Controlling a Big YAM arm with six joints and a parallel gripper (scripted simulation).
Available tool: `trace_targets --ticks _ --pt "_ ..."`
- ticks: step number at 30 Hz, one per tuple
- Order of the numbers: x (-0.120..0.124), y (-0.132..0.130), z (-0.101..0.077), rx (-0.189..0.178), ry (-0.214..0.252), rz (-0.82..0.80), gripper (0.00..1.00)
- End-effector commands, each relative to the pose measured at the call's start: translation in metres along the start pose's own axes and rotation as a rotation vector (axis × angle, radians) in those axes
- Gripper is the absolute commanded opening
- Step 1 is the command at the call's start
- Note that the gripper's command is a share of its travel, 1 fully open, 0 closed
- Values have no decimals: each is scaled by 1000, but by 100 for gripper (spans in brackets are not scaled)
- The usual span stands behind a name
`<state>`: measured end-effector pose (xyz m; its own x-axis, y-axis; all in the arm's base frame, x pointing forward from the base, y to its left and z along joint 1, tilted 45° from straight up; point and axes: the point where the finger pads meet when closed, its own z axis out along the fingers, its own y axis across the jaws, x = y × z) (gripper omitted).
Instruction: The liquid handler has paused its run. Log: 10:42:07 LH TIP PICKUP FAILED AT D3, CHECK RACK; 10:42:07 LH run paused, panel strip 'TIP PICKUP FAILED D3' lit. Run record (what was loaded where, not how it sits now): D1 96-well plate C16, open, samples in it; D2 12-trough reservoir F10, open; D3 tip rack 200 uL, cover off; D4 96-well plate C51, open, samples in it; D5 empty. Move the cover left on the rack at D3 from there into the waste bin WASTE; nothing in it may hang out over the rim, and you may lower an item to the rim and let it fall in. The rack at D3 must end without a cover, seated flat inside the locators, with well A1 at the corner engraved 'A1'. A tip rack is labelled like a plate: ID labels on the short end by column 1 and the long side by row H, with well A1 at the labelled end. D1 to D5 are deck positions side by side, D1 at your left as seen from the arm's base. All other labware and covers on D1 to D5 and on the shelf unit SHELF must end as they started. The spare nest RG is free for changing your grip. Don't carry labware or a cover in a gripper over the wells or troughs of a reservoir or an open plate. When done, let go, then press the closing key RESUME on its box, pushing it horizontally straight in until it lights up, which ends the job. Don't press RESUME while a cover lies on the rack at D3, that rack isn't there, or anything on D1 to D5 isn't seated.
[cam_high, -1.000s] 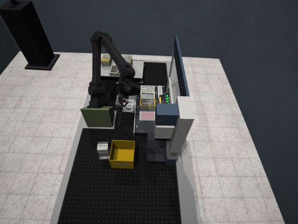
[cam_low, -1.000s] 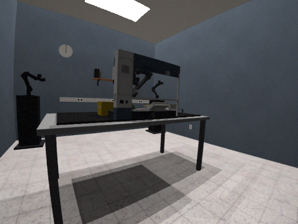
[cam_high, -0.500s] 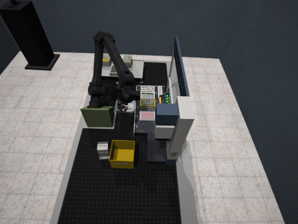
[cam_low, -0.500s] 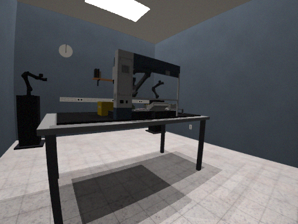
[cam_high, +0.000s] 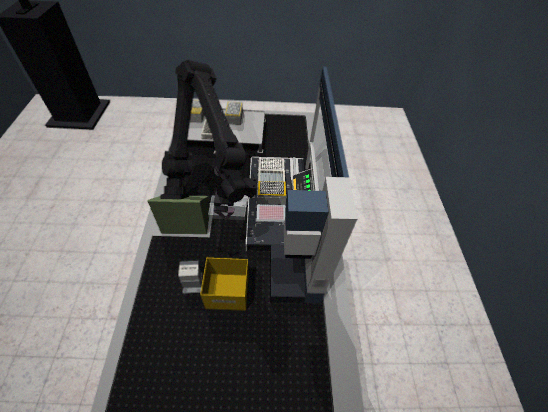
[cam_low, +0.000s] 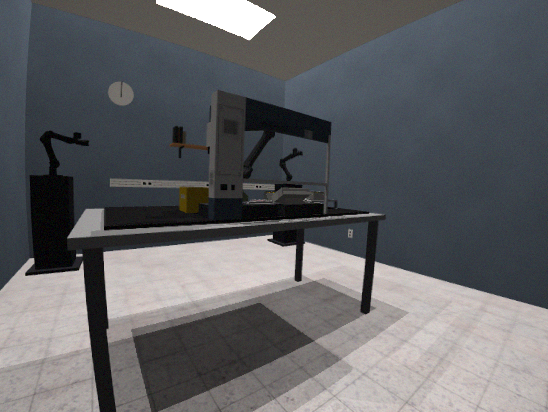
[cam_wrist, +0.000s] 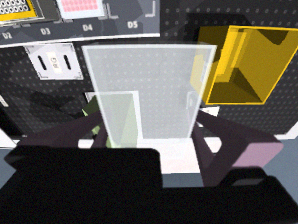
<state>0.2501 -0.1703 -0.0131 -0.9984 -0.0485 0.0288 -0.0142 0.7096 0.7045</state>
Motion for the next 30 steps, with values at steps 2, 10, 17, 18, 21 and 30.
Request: trace_targets --ticks 2,10,17,18,21,30 --pt "-15 -37 -19 48 -37 -42 0" --pt "-15 -65 -18 49 -37 -35 0" --pt "-14 -101 -18 50 -36 -34 0" --pt "-14 -106 -18 50 -35 -34 0" --pt "-14 -121 -18 48 -34 -33 0" --pt "-12 -141 -18 37 -28 -22 0"
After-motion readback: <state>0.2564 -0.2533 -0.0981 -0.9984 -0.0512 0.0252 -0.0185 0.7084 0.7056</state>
